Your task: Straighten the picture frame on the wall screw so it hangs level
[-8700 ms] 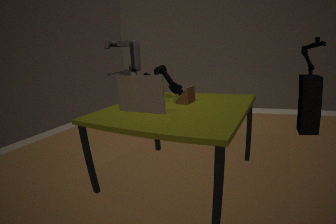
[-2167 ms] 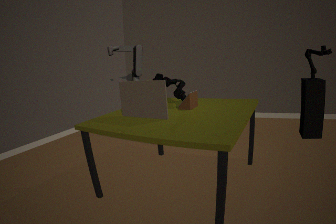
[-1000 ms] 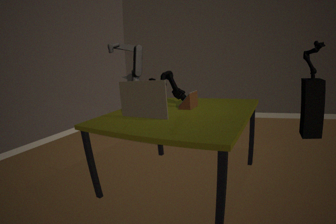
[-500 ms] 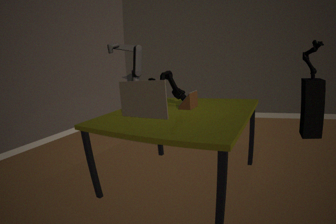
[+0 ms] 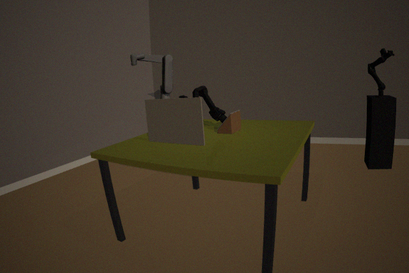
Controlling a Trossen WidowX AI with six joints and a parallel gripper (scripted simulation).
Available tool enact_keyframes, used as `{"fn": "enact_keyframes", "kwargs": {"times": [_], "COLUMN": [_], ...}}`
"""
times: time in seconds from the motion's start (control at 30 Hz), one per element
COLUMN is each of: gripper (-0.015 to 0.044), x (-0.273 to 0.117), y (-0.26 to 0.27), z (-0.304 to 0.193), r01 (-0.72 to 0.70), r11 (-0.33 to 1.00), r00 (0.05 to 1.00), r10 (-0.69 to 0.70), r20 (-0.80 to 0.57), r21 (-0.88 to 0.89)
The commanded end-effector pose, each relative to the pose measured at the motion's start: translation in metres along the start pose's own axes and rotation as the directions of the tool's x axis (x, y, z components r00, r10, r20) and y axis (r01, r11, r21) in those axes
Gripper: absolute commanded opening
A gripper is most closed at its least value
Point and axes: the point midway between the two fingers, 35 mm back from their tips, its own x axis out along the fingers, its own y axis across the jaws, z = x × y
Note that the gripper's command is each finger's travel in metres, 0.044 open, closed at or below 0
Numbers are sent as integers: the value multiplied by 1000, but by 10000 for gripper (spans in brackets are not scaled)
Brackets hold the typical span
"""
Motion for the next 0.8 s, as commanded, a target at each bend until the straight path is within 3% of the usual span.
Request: {"fn": "enact_keyframes", "kwargs": {"times": [0.0, 0.77], "gripper": [260, 260], "x": [7, 20], "y": [1, 0], "z": [2, 1], "r01": [0, 0], "r11": [1000, 1000], "r00": [1000, 1000], "r10": [0, 0], "r20": [6, 7], "r21": [4, 4]}}
